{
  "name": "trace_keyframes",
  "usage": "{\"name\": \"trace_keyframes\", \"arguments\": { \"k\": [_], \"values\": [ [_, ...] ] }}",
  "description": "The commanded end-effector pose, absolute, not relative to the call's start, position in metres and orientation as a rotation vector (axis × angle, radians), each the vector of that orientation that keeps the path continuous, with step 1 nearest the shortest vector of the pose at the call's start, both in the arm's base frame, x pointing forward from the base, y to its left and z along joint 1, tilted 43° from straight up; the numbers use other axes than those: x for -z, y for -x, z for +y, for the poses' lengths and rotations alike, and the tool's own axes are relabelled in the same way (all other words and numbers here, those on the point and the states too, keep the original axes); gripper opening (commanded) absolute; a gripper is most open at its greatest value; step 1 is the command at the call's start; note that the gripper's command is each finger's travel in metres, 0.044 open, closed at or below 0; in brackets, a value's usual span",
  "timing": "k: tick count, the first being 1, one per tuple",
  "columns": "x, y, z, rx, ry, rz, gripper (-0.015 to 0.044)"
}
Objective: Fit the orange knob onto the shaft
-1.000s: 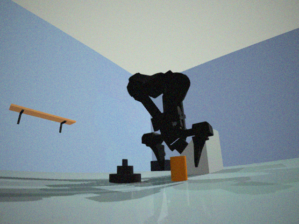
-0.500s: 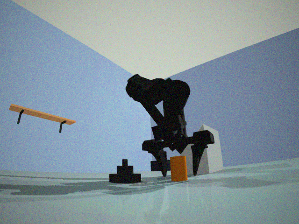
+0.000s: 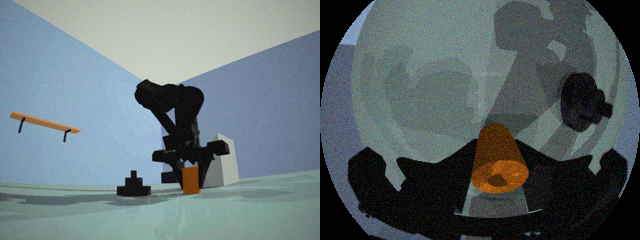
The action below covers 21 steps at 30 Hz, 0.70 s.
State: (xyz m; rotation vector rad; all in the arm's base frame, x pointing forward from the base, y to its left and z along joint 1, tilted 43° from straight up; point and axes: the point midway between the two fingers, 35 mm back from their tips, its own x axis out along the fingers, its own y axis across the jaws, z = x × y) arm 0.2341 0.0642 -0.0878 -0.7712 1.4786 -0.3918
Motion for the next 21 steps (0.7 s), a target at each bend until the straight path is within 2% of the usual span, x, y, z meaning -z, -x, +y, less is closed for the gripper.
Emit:
{"name": "trace_keyframes", "arguments": {
  "k": [1, 2, 21],
  "values": [
    [0.081, -0.237, 0.075, 0.389, 0.766, 1.473, 0.0013],
    [0.078, -0.238, 0.08, 0.387, 0.766, 1.473, 0.0],
    [0.003, -0.228, 0.164, 0.384, 0.767, 1.478, 0.0]
  ]
}}
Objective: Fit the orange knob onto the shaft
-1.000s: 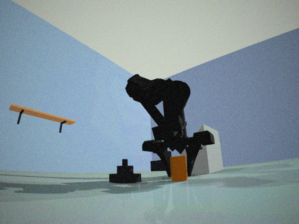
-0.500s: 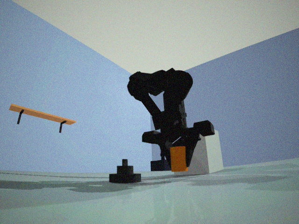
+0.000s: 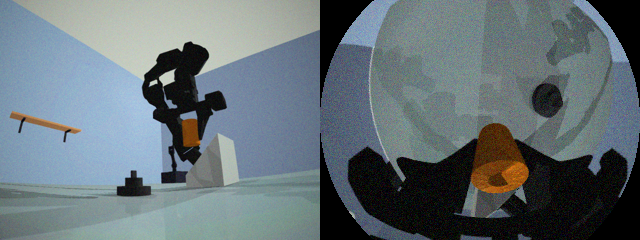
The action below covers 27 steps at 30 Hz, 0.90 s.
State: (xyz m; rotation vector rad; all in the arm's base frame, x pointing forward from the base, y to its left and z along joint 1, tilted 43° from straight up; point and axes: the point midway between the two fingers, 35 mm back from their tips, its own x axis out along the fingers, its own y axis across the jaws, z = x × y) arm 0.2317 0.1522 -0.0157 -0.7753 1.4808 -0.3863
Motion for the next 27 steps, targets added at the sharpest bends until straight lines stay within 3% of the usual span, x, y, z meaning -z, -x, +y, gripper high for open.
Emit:
{"name": "trace_keyframes", "arguments": {
  "k": [1, 27],
  "values": [
    [-0.001, -0.227, 0.167, 0.385, 0.767, 1.478, 0.0],
    [-0.025, -0.268, 0.124, 0.367, 0.759, 1.479, 0.0]
  ]
}}
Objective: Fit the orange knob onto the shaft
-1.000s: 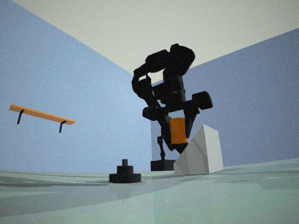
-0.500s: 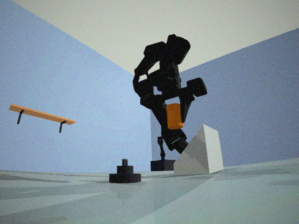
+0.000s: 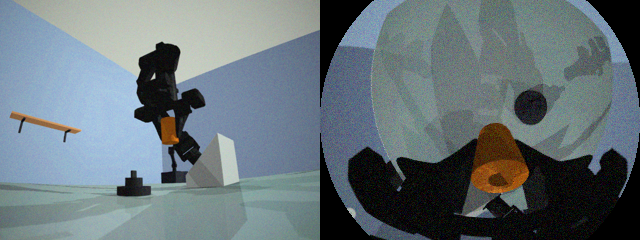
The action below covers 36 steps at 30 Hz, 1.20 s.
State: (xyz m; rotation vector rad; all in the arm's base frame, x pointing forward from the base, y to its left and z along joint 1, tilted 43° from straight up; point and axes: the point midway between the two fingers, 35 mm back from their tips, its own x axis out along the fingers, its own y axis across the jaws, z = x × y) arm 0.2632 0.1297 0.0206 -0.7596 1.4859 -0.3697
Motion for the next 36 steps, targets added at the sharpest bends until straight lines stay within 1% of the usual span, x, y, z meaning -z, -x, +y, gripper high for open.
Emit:
{"name": "trace_keyframes", "arguments": {
  "k": [1, 30, 36],
  "values": [
    [-0.026, -0.27, 0.121, 0.367, 0.759, 1.479, 0.0],
    [-0.057, -0.308, 0.043, 0.393, 0.773, 1.473, 0.0],
    [-0.054, -0.309, 0.038, 0.394, 0.774, 1.473, 0.0]
  ]
}}
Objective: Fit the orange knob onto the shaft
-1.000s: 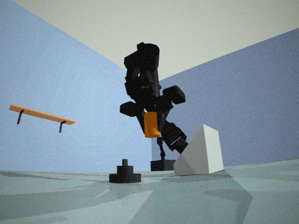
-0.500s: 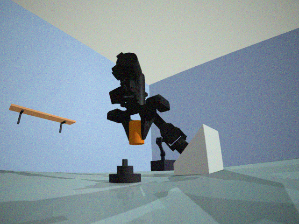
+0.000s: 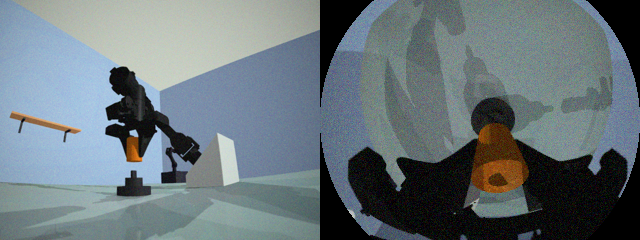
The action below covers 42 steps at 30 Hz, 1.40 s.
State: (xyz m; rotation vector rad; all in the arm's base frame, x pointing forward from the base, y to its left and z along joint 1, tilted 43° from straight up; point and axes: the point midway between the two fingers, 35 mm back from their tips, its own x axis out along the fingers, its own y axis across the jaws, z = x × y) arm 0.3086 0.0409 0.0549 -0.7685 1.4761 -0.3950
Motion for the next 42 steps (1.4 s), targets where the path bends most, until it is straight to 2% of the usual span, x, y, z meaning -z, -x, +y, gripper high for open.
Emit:
{"name": "trace_keyframes", "arguments": {
  "k": [1, 42],
  "values": [
    [-0.052, -0.31, 0.036, 0.394, 0.774, 1.473, 0.0],
    [-0.043, -0.312, 0.026, 0.337, 0.839, 1.496, 0.0]
  ]
}}
